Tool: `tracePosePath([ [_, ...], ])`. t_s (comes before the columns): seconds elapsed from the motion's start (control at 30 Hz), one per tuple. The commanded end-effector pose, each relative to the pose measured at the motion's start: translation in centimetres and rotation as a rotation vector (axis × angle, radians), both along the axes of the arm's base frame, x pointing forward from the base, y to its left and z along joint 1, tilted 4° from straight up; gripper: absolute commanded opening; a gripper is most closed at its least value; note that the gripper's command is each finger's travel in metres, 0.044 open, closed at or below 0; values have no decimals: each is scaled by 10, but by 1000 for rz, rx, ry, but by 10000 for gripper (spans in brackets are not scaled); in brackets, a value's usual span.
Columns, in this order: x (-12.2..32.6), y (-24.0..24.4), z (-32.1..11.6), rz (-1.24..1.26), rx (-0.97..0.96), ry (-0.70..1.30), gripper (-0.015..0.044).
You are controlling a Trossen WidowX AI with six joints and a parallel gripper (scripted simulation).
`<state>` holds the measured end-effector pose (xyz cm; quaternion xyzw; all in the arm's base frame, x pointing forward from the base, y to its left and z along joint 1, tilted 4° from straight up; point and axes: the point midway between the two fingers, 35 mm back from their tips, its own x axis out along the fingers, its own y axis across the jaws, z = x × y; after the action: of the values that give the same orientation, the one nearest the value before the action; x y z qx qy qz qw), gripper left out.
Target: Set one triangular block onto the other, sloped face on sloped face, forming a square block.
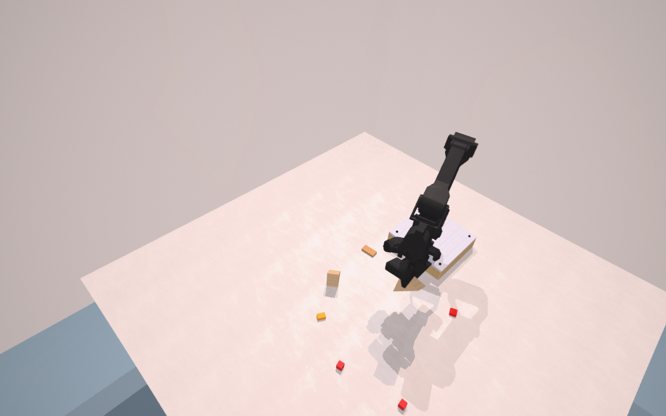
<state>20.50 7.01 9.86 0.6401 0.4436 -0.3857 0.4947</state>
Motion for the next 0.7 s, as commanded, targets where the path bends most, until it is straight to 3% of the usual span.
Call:
tracePosePath([
  [0.0,2,1,1,-142,44,54,0],
  [0.67,6,1,1,-783,190,268,0],
])
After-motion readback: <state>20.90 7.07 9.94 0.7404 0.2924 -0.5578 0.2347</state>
